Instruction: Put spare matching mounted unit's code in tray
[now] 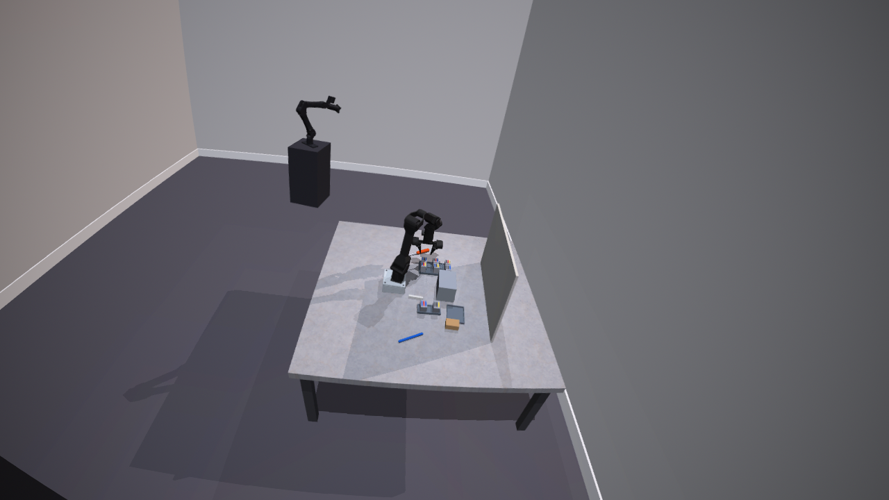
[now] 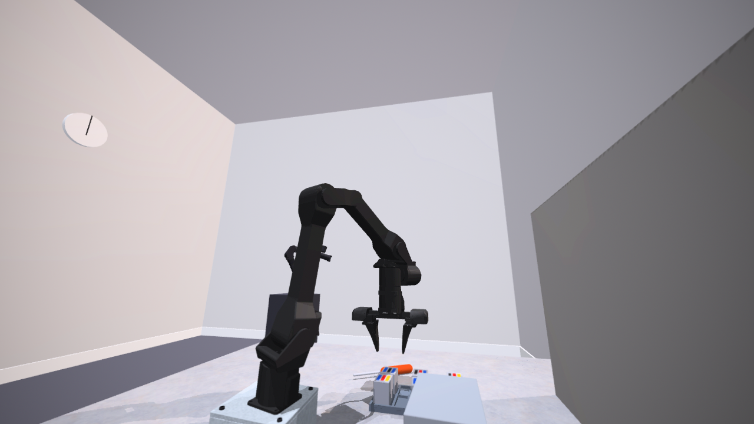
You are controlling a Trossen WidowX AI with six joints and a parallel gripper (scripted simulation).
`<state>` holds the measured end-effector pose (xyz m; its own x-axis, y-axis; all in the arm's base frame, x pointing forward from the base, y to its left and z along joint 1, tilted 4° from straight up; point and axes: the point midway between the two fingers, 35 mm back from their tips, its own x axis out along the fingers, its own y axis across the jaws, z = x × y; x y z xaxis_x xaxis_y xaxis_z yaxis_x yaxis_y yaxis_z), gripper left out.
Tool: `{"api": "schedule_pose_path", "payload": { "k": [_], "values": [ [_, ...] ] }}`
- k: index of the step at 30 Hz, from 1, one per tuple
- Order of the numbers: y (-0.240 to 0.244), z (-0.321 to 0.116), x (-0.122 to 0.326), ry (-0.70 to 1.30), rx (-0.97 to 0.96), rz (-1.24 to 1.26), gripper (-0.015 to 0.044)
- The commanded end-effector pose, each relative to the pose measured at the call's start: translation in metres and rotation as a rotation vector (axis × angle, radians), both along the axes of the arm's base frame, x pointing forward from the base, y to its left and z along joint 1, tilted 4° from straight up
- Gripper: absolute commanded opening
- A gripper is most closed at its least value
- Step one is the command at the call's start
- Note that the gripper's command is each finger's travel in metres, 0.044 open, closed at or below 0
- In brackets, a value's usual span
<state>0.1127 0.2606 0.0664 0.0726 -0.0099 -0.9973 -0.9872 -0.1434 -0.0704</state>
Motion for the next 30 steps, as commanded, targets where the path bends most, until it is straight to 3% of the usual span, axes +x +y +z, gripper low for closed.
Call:
{"api": "schedule_pose_path", "payload": {
  "k": [1,30],
  "values": [
    [-0.001,-0.009,0.001,0.001,-0.009,-0.001,0.03],
    [-0.002,-0.057,0.004,0.001,-0.009,-0.001,0.03]
  ]
}}
